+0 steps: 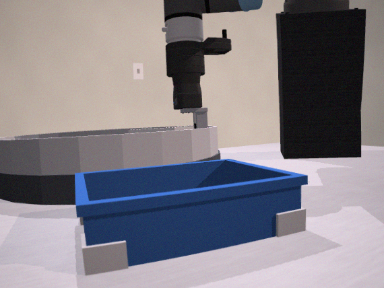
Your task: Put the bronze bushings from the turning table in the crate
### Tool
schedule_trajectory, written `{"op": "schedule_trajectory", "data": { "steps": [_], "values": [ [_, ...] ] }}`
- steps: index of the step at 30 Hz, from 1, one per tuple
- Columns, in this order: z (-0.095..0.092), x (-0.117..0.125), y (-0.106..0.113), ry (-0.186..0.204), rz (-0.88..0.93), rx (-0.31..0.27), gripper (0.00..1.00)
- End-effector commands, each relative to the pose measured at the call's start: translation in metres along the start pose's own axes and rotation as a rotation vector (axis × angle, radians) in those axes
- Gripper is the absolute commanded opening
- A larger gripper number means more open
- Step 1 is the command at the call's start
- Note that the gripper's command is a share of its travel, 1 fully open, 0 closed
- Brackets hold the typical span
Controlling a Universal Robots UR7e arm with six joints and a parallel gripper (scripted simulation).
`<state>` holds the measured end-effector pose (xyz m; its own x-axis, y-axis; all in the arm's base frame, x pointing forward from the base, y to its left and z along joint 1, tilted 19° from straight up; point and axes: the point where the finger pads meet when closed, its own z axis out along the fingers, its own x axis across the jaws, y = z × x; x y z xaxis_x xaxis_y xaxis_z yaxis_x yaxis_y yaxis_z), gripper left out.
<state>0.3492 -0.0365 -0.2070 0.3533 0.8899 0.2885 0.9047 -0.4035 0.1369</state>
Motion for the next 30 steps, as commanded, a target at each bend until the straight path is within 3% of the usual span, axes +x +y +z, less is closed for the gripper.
{"op": "schedule_trajectory", "data": {
  "steps": [1,9,10,30],
  "values": [
    [0.0012,-0.0001,0.0003,0.000,0.000,-0.001,0.40],
    [0.0012,-0.0001,0.0003,0.000,0.000,-0.001,0.40],
    [0.0011,-0.0001,0.0003,0.000,0.000,-0.001,0.00],
    [0.0011,0.0005,0.0003,0.001,0.000,-0.001,0.00]
  ]
}}
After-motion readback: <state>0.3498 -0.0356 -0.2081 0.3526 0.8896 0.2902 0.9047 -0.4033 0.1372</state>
